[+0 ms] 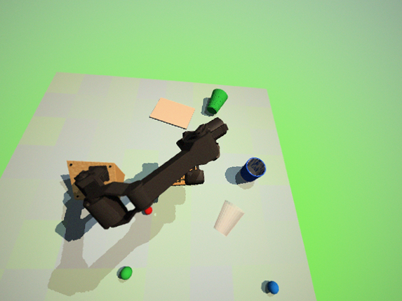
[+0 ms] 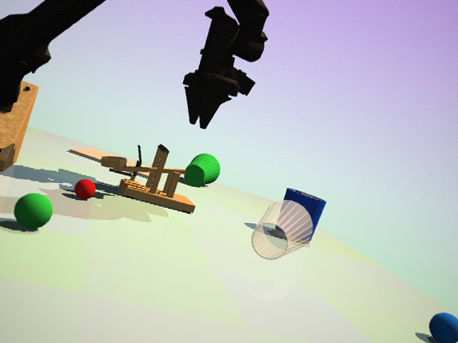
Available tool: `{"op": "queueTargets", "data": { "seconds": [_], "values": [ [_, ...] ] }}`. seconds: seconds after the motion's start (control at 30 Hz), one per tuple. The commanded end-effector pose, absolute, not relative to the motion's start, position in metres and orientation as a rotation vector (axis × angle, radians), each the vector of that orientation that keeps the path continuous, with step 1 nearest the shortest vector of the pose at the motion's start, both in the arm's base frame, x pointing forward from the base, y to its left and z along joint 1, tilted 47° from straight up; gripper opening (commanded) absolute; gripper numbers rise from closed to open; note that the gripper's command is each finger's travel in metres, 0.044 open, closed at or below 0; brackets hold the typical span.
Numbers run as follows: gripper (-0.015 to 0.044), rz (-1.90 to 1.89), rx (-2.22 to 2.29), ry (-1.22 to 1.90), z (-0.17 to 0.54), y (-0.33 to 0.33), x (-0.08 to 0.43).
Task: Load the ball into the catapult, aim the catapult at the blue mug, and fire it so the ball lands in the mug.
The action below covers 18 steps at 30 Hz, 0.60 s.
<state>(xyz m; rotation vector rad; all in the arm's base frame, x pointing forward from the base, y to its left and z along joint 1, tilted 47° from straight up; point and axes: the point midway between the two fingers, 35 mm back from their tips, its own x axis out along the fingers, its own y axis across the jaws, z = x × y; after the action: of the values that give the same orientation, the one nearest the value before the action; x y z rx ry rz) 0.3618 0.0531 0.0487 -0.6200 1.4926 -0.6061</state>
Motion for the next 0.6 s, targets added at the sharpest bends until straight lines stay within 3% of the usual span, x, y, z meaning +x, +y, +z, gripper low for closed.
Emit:
{"op": "queueTargets", "data": {
  "seconds": [0.0,0.57],
  "values": [
    [0.03,-0.635,-0.605,1.516,0.065,0.007,0.342],
    [0.03,-0.707,-0.574,1.506,0.085,-0.111,0.178]
  ]
}}
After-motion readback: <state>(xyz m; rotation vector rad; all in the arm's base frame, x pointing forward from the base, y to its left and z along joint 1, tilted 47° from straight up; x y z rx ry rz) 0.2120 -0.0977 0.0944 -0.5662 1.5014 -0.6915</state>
